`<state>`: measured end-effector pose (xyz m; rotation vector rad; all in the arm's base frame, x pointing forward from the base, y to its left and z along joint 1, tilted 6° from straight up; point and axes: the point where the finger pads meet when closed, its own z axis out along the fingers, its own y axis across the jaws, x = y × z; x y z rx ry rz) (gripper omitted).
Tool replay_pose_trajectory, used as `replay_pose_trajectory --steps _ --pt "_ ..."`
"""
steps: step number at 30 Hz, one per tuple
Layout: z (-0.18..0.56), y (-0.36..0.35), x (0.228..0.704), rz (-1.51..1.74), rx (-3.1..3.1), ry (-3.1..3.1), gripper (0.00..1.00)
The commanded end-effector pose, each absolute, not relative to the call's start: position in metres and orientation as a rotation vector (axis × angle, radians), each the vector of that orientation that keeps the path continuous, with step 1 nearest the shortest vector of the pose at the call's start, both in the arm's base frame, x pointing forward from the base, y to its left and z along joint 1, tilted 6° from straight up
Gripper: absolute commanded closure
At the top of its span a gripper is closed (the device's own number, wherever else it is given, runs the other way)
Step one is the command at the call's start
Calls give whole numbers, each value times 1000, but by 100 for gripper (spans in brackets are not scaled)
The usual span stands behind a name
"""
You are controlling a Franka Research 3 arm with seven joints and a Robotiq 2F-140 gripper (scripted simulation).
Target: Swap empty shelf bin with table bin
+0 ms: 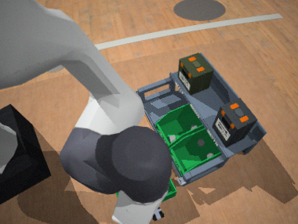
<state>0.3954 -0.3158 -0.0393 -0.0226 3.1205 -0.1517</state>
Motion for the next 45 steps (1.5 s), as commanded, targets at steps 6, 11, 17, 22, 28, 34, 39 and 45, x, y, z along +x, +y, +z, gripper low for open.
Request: replay_pose_trajectory --steps 6,11,17,22,28,34,39,45 --pt "-44 -316 395 -153 -38 3120 100" --pt "-46 -315 395 -153 -38 3120 100" --pt "-46 -315 395 -153 -38 3120 100" --pt "-46 -315 395 -153 -38 3120 100" --pt "-46 -316 395 -153 -38 3120 100" --pt "-46 -316 395 -153 -38 3120 100" --pt "-46 -316 396 -153 -38 3120 100" --pt "-46 -316 396 -153 -38 3120 100"
